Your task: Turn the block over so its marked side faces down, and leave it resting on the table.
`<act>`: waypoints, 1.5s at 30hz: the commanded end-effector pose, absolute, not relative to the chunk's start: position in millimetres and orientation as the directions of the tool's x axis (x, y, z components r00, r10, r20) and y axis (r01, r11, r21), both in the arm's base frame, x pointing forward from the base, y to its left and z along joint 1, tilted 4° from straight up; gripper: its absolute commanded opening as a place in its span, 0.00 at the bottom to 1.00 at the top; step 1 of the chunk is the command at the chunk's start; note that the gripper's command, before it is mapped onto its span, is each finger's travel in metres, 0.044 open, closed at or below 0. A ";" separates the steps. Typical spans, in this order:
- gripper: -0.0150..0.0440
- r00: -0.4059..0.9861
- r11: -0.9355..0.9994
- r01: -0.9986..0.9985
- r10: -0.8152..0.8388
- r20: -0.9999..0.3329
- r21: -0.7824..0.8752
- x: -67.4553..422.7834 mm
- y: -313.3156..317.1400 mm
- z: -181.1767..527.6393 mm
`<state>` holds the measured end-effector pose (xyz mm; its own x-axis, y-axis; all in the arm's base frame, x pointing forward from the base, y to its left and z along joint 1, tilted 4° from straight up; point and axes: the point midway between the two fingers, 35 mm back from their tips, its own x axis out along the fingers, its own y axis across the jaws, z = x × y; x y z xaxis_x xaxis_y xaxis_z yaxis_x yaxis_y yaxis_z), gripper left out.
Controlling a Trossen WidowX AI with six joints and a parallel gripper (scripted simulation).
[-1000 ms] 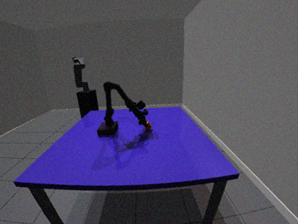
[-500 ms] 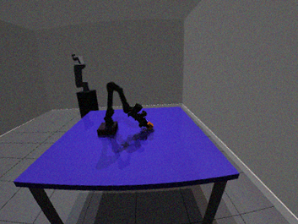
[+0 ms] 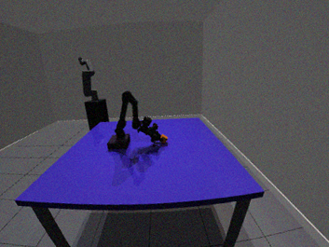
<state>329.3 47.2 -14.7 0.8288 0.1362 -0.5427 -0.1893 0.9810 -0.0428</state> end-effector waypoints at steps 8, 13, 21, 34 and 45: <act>0.25 0.855 0.980 -0.195 0.148 -0.498 -0.045 327.6 47.7 -9.1; 0.25 0.855 0.980 -0.195 0.148 -0.498 -0.045 327.6 47.7 -9.1; 0.43 0.855 0.980 -0.195 0.148 -0.498 -0.045 327.6 47.7 -9.1; 1.00 0.855 0.980 -0.195 0.148 -0.498 -0.045 327.6 47.7 -9.1; 1.00 0.855 0.980 -0.195 0.148 -0.498 -0.045 327.6 47.7 -9.1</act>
<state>327.5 47.0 -9.6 0.8541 0.1427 -0.5001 -0.1893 0.9810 -0.0434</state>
